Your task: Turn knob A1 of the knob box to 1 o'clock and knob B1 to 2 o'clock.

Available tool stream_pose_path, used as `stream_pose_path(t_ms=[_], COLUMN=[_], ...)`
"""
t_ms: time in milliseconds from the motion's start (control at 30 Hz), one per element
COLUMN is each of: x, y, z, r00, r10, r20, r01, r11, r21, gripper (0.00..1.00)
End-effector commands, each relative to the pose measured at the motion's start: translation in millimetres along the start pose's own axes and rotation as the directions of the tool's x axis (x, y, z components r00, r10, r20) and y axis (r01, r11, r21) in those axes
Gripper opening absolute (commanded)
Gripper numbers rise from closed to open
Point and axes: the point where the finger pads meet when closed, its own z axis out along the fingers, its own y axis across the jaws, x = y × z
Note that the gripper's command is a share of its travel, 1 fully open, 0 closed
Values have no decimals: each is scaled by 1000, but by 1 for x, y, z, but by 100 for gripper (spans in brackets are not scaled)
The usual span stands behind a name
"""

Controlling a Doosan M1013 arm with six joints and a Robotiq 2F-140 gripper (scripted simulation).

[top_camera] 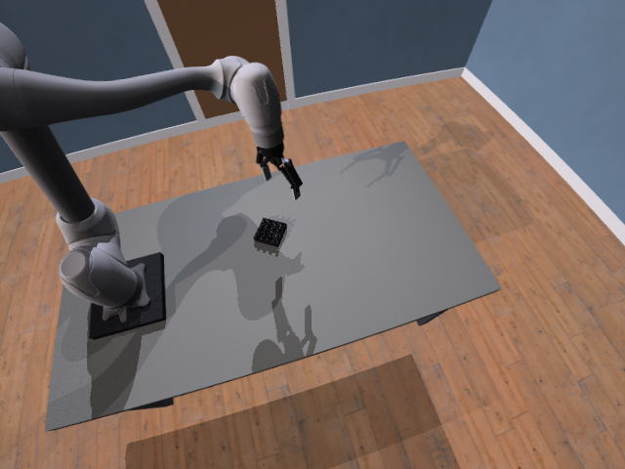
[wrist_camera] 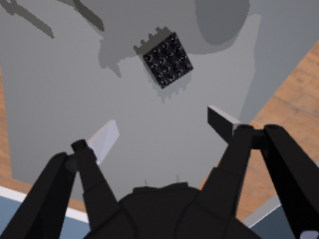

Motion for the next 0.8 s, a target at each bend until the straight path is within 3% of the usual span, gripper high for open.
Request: stream_pose_path(t_ms=[0,100,333,600,667,700,767], x=[6,8,23,40,40,45,48], y=[4,5,15,24,24,28,30], z=[10,13,36,58,58,65,69], r00=[988,980,861,646,646,564,509], r10=[-155,-197,-509,-763,-763,-825,-860], r20=[4,5,12,24,24,28,31], r01=[155,197,509,763,763,826,861], r11=[988,980,861,646,646,563,508], r21=[-9,-10,-17,-20,-20,-19,-18], gripper=[100,100,100,100,100,100,100])
